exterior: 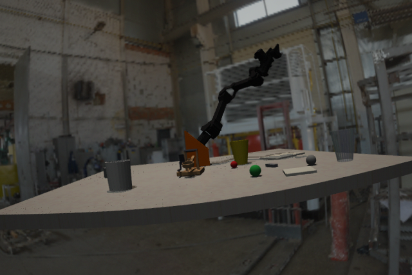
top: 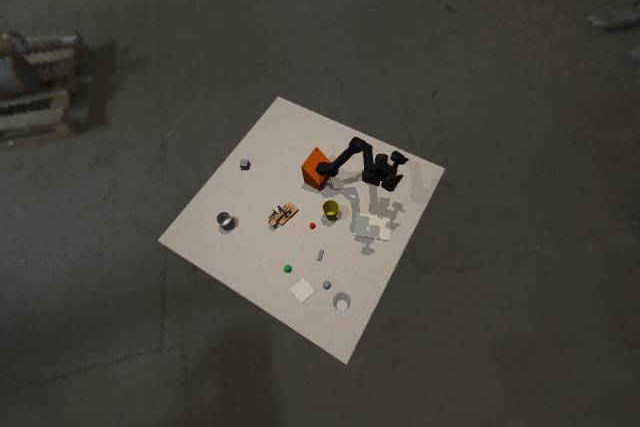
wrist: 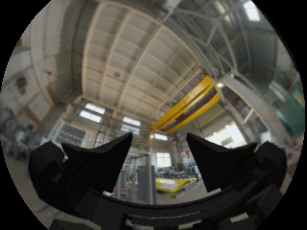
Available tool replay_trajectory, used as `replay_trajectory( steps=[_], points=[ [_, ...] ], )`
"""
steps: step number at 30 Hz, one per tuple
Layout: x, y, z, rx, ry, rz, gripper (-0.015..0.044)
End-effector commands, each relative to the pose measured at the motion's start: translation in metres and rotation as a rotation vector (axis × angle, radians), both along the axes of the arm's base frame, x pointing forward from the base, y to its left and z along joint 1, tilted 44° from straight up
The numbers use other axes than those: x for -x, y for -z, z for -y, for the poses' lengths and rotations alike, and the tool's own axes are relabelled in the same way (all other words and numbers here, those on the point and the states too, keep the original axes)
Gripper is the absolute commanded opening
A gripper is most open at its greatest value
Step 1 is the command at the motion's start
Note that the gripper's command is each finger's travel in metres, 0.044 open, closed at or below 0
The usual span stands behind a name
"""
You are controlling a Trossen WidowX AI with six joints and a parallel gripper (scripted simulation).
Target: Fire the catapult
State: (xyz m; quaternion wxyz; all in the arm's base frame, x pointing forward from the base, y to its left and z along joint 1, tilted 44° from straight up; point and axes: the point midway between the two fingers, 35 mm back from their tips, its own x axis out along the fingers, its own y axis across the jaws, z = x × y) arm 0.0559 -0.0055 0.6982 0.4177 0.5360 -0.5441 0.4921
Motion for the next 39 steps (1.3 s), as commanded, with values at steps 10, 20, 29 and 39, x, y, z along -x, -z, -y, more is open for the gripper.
replay_trajectory(
  steps=[10, 20, 29, 39],
  points=[
    [-0.063, 0.006, -0.017, 0.076, 0.133, -0.187, 0.0440],
    [-0.105, 0.016, -0.019, 0.114, 0.256, -0.317, 0.0440],
    [-0.179, 0.040, -0.027, 0.241, 0.413, -0.536, 0.0440],
    [-0.262, 0.086, -0.025, 0.408, 0.572, -0.788, 0.0440]
  ],
)
